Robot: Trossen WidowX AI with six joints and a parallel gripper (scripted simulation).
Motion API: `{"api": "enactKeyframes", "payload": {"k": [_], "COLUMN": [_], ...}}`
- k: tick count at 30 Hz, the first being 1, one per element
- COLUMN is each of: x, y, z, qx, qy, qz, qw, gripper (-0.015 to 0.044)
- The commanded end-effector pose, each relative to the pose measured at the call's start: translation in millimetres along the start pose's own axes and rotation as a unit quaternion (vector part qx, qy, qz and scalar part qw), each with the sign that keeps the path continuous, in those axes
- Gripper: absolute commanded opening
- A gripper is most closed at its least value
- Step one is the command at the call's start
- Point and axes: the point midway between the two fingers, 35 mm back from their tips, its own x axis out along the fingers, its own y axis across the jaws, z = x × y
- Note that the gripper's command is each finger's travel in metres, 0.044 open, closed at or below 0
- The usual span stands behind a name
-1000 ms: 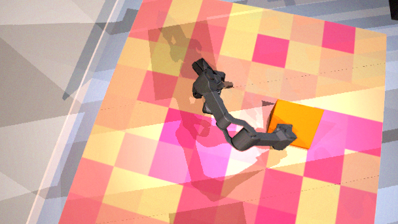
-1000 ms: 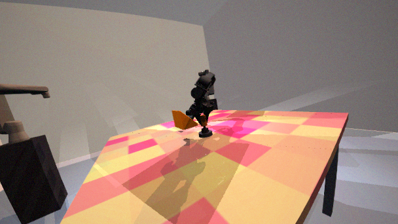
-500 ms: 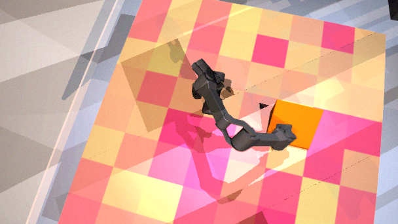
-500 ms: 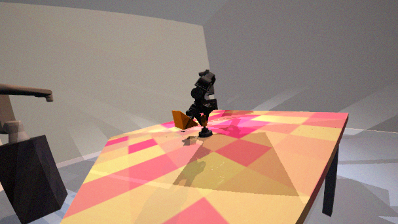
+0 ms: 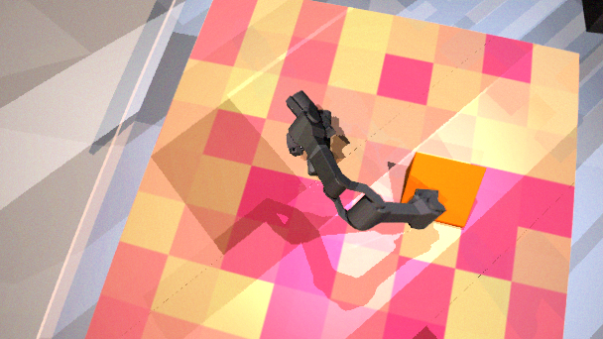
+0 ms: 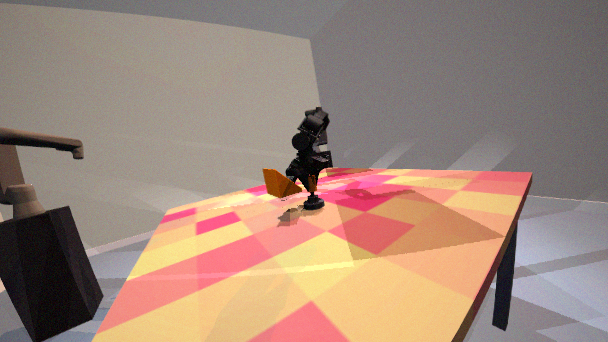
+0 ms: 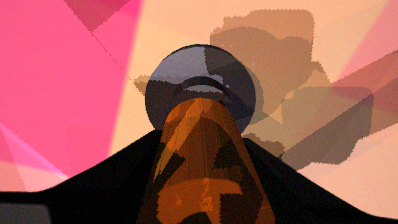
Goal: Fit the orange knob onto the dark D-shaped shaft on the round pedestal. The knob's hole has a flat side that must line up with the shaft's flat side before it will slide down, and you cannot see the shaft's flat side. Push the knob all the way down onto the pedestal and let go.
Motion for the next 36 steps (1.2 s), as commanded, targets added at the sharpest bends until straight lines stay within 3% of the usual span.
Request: {"api": "enactKeyframes", "payload": {"k": [1, 36], "x": [0.0, -1.2], "y": [-1.5, -0.2], "z": [2.1, 2.0], "qx": [-0.012, -0.012], "qy": [-0.002, -0.002], "qz": [-0.001, -0.001], "qw": [1.0, 1.0], "gripper": [0.0, 0.0]}}
